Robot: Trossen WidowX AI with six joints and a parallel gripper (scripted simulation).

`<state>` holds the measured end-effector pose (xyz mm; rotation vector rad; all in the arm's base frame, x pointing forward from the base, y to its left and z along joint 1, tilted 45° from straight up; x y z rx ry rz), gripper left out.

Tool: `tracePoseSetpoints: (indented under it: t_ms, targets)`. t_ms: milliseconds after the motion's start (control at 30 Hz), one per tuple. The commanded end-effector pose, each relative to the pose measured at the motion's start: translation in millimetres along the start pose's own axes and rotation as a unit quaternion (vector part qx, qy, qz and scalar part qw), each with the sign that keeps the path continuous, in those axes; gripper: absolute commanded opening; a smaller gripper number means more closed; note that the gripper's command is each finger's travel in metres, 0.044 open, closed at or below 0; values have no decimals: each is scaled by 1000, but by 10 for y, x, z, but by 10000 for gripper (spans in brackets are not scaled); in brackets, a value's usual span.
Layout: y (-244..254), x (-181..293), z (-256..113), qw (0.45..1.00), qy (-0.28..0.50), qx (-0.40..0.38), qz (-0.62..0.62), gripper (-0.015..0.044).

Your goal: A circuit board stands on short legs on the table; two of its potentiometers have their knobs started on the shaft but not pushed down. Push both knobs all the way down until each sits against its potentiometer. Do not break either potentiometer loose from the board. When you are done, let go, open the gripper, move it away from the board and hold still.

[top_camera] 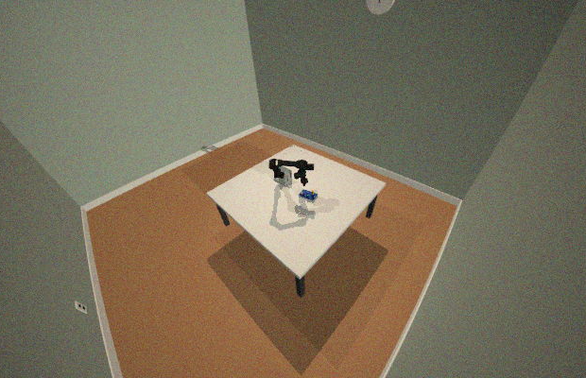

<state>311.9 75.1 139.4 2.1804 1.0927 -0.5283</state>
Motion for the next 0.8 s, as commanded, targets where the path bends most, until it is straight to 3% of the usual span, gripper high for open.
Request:
tracePoseSetpoints:
  t_ms: [0, 133, 767]
  targets:
    - [-327, -209, 37, 1000, -4, 4, -1, 440]
    - [-554, -370, 76, 1000, -5, 4, -1, 440]
    - [-554, -370, 76, 1000, -5, 4, -1, 440]
Point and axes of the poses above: the point midway between the two fingers, 35 mm back from their tips, its own z axis out along the fingers, its own y axis across the jaws, x = y × z, the point moved 10 cm from there along -z, back along the fingers, and after that the axes turned 12 degrees about -z, right-handed, at the moved point
